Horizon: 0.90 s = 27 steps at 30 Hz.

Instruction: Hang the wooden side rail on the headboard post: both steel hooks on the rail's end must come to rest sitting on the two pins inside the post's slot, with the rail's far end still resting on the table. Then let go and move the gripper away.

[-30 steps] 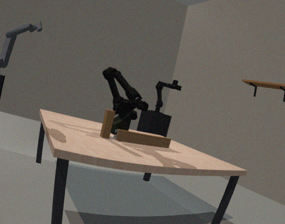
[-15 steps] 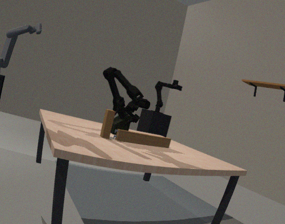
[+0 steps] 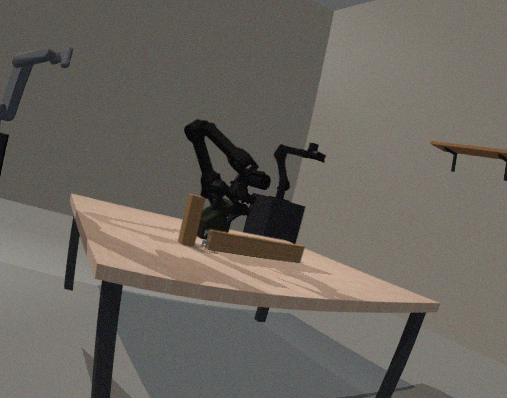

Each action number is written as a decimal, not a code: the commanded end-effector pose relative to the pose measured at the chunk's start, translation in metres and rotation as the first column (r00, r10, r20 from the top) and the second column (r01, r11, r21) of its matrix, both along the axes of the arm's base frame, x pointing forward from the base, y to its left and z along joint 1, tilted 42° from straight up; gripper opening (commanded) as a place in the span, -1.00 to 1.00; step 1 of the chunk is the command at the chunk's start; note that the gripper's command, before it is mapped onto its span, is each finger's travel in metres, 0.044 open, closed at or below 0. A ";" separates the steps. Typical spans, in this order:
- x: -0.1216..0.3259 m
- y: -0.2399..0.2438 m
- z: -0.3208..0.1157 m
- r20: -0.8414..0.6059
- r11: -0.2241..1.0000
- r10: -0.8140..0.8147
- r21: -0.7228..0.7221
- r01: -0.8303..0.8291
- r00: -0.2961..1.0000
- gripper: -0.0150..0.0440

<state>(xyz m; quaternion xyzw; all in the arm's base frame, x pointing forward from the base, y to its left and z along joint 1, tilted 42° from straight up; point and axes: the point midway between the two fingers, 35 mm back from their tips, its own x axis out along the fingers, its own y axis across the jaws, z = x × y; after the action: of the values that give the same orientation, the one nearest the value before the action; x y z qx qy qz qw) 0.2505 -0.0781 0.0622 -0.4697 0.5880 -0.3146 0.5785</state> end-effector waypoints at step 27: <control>0.038 0.041 -0.013 -0.743 0.740 0.655 0.595 -0.313 0.136 1.00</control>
<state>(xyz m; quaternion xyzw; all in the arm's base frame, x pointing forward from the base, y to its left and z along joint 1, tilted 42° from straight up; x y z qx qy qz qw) 0.2834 -0.0437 0.0508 -0.6229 0.6815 0.2336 0.3048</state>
